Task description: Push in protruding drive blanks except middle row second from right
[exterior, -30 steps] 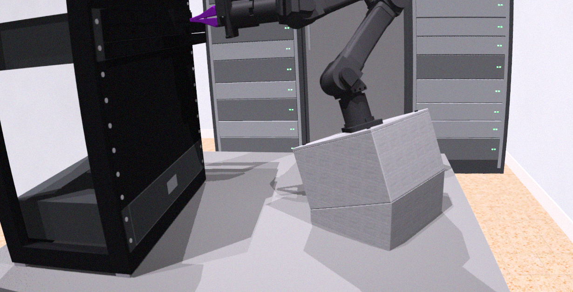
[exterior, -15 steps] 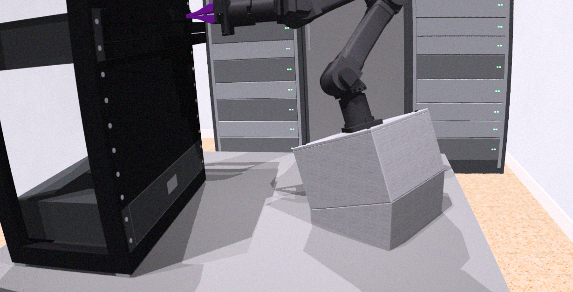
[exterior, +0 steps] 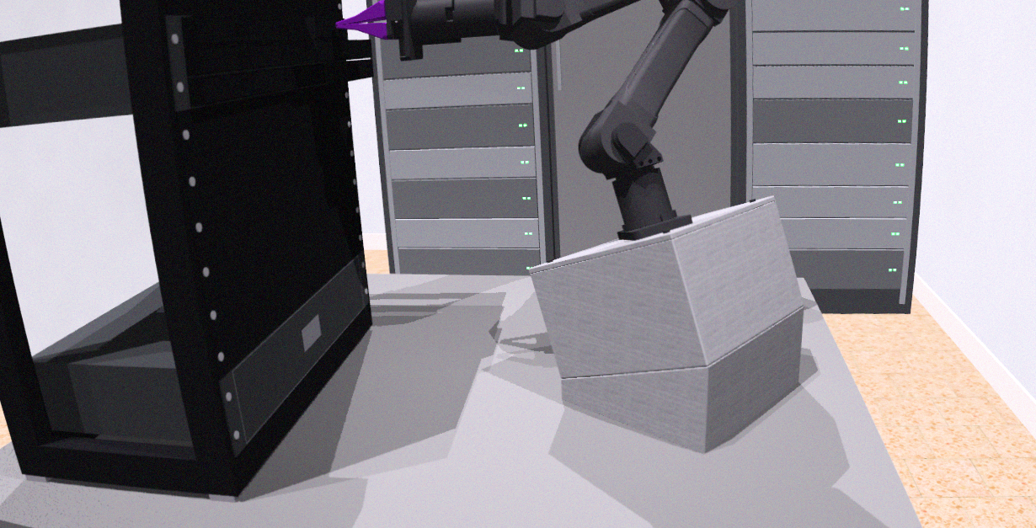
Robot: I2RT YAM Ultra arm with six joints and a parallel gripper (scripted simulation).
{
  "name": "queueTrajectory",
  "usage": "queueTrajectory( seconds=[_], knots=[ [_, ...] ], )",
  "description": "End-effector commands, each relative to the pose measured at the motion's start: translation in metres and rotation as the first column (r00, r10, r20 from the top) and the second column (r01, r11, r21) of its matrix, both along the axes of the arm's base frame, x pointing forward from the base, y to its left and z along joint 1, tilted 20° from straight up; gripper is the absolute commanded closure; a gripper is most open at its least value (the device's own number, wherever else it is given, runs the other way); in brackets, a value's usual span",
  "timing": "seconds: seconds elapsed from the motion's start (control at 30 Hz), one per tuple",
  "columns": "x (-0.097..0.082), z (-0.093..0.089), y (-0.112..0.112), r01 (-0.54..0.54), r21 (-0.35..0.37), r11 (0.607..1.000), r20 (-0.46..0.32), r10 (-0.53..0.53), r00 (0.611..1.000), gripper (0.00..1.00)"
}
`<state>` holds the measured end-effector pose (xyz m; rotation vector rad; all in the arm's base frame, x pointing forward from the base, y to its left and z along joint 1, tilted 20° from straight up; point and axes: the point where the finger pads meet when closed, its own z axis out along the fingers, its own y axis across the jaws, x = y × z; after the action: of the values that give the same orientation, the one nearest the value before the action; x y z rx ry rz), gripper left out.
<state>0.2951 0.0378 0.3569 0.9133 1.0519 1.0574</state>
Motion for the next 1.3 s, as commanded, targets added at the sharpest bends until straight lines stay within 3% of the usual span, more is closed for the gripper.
queueTrajectory(
  seconds=[0.0, 0.33, 0.6, 1.27],
  knots=[
    [0.002, 0.008, 0.005, -0.017, -0.004, 1.0, 0.003, 0.017, 1.0, 1.0],
    [0.002, 0.008, 0.005, -0.017, -0.004, 1.0, 0.003, 0.017, 1.0, 1.0],
    [0.012, 0.012, 0.0, -0.004, 0.009, 1.0, 0.023, 0.004, 1.0, 1.0],
    [0.012, 0.012, 0.001, -0.007, 0.003, 1.0, 0.023, 0.007, 1.0, 1.0]
  ],
)
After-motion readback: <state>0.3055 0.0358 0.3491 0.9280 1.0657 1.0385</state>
